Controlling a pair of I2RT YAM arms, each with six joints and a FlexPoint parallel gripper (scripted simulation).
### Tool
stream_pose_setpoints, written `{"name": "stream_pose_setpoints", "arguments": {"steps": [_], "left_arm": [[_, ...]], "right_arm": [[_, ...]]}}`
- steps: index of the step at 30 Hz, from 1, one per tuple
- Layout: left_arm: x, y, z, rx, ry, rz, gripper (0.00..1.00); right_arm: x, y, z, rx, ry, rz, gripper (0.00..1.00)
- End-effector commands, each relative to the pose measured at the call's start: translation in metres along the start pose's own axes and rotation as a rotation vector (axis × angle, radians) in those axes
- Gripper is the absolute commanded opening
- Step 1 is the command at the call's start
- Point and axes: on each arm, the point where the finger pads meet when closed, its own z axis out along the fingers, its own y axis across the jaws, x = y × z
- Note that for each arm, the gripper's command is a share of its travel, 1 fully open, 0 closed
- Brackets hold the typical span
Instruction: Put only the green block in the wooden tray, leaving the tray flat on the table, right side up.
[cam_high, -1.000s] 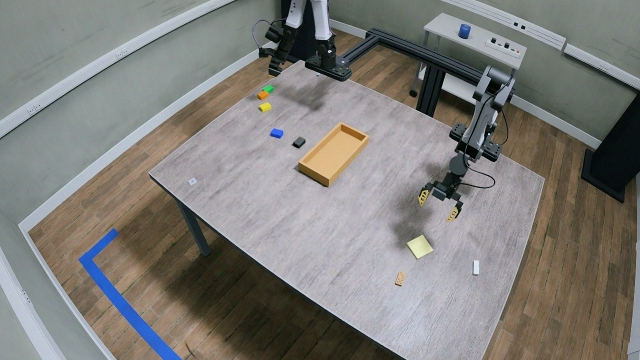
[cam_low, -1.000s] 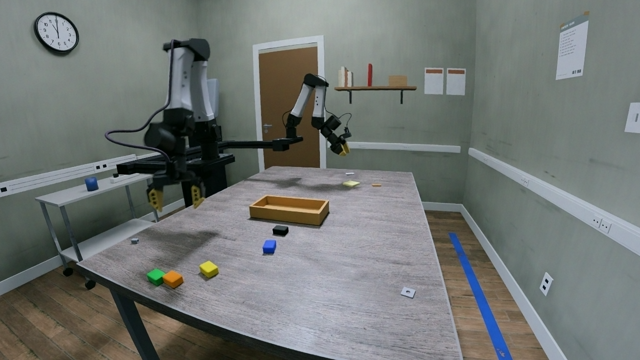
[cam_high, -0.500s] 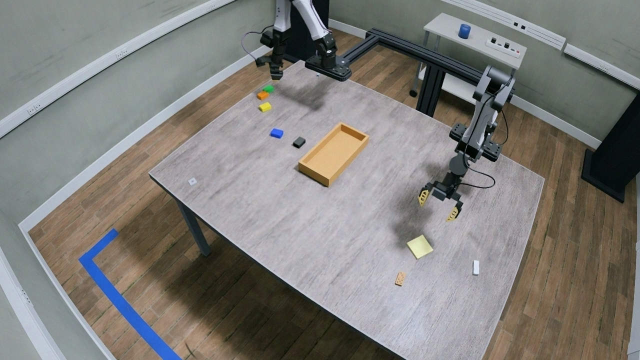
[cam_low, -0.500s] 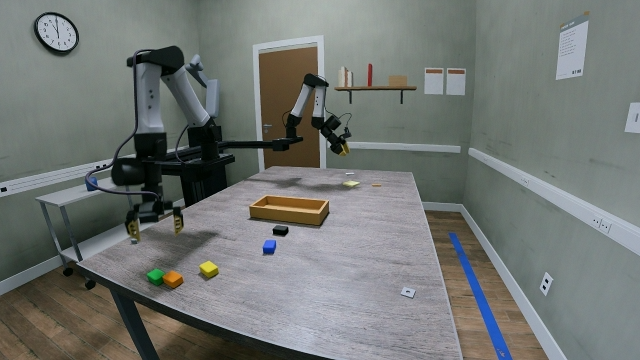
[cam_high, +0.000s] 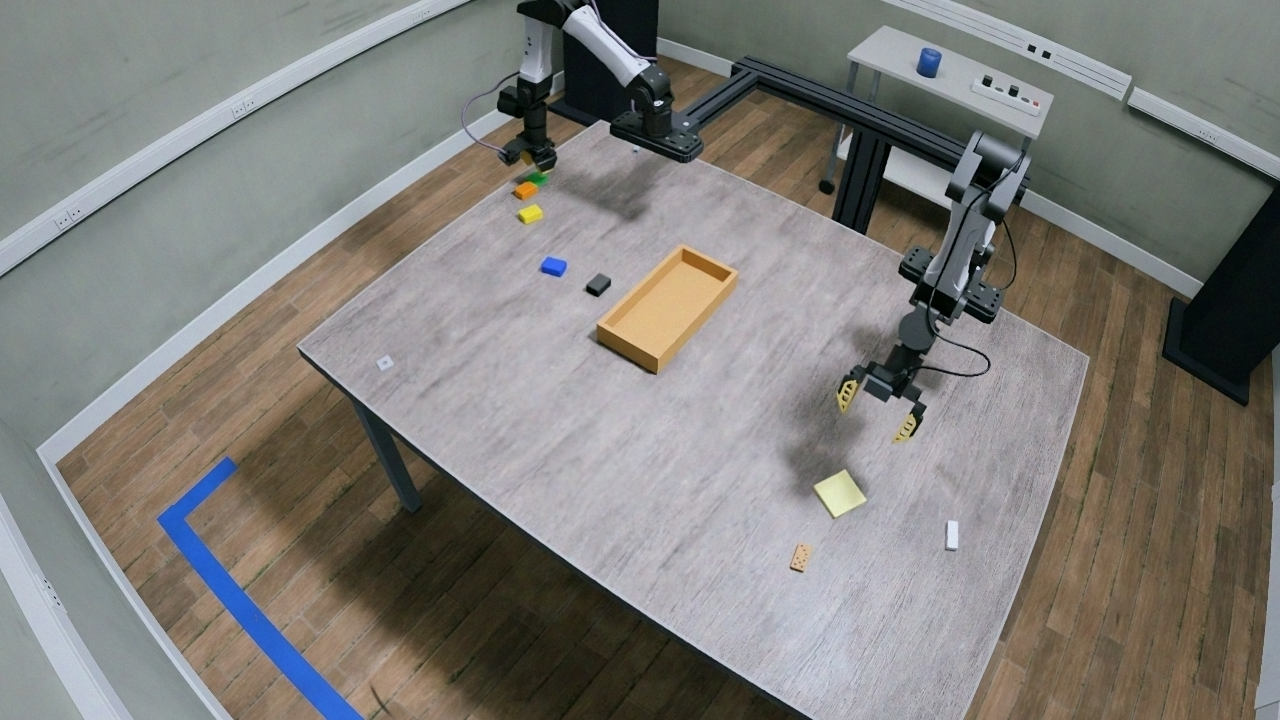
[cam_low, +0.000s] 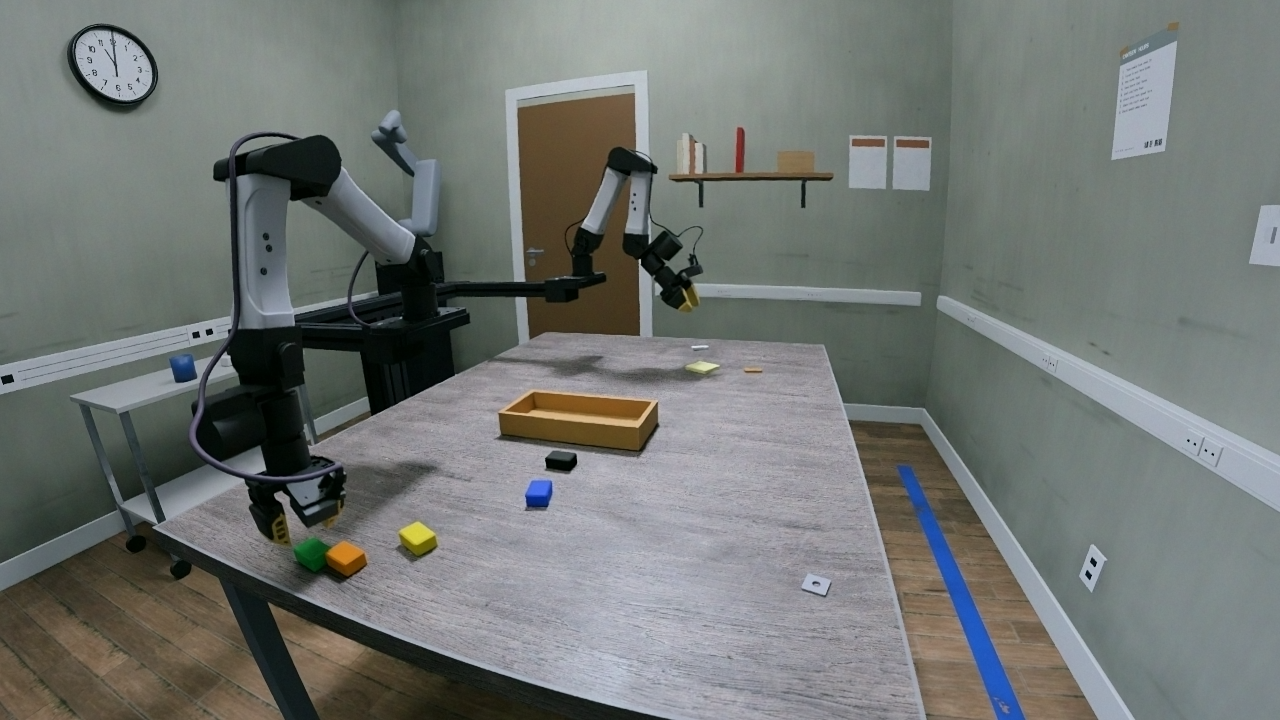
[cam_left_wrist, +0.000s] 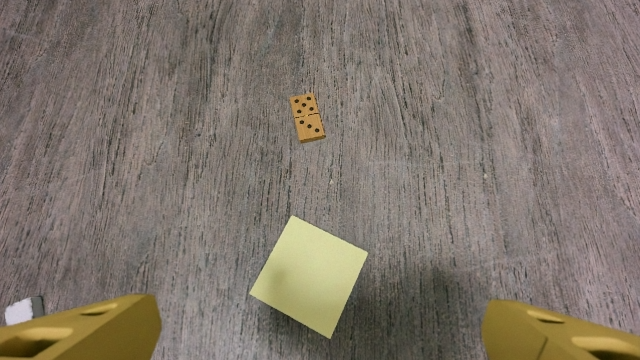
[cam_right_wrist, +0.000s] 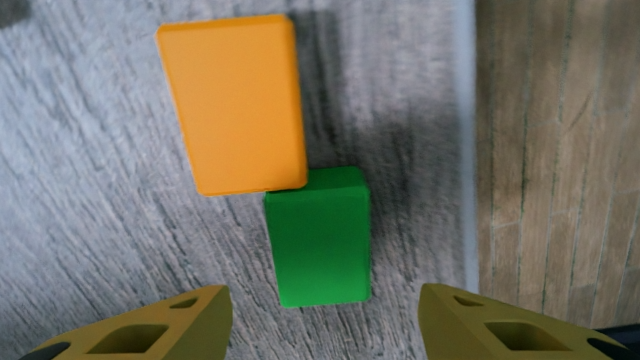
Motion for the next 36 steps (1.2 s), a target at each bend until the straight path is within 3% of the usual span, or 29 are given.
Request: {"name": "stream_pose_setpoints", "arguments": {"steps": [1, 9, 14, 22, 34, 36], "left_arm": [[-0.005, 0.000, 0.000, 0.001, -0.014, -0.001, 1.00], [-0.005, 0.000, 0.000, 0.001, -0.014, -0.001, 1.00], [-0.005, 0.000, 0.000, 0.001, -0.014, -0.001, 1.00], [-0.005, 0.000, 0.000, 0.001, -0.014, -0.001, 1.00], [-0.005, 0.000, 0.000, 0.001, -0.014, -0.001, 1.00], [-0.005, 0.000, 0.000, 0.001, -0.014, -0.001, 1.00]], "right_arm": [[0.002, 0.003, 0.007, -0.049, 0.042, -0.075, 0.60], [0.001, 0.003, 0.020, -0.046, 0.031, -0.064, 0.60], [0.001, 0.003, 0.028, -0.045, 0.031, -0.064, 0.53], [0.002, 0.000, 0.038, -0.048, 0.032, -0.068, 0.57], [-0.003, -0.010, 0.030, -0.009, 0.021, -0.064, 0.57], [-0.003, -0.005, 0.028, -0.008, 0.020, -0.061, 0.46]]}}
